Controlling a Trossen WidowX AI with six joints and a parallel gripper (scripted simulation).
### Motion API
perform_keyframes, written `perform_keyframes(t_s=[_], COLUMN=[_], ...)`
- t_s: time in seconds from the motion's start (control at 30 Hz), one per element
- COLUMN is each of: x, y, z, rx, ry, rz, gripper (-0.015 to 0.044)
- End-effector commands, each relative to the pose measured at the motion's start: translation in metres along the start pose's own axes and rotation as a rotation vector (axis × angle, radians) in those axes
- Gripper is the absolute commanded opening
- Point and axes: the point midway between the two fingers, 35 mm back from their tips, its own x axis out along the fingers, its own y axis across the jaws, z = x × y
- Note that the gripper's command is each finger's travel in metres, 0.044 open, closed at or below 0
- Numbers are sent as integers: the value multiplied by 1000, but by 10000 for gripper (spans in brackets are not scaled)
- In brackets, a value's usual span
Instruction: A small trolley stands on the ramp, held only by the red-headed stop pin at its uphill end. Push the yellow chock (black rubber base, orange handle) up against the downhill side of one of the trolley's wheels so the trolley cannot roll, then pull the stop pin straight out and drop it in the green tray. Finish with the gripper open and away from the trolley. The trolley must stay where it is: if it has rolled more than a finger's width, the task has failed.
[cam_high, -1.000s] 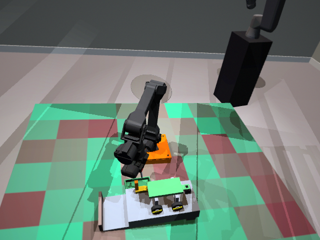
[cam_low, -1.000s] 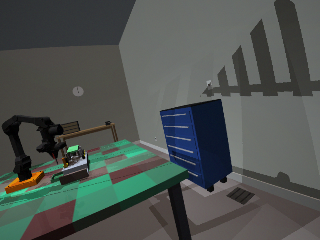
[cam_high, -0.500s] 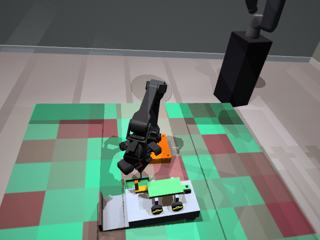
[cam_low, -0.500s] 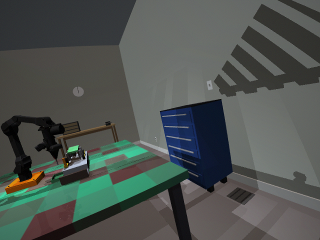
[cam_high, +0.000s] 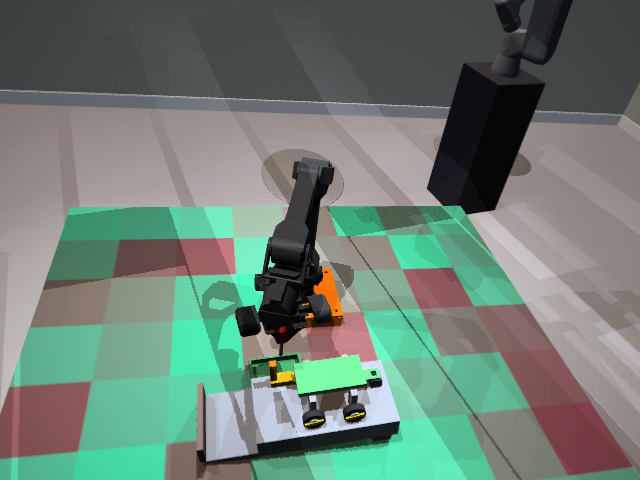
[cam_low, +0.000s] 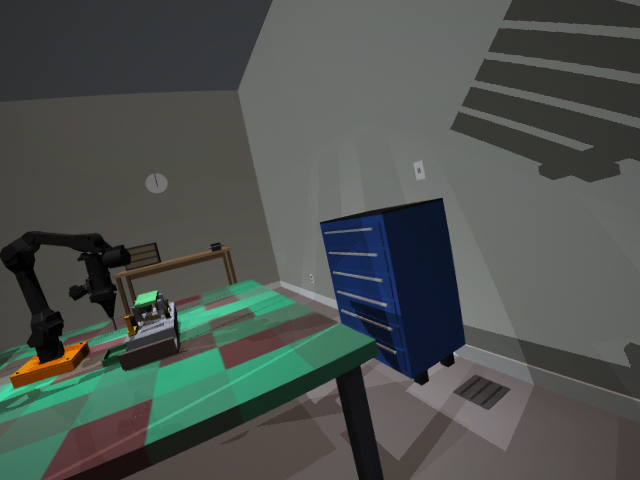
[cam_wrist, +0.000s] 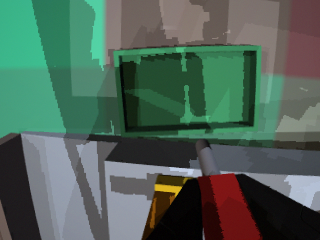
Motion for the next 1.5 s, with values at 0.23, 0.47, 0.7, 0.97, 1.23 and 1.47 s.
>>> perform_keyframes(t_s=[0.23,0.47,0.7,0.97,1.23,1.47], x=[9,19,32,58,80,82], y=[-1,-2,1,13,26,27], z=[9,16,17,17,19,19], rx=[45,62,60,61,61,61], ry=[3,0,-7,-6,-6,-6], rz=[16,19,120,191,195,195], gripper=[0,0,0,0,0,79])
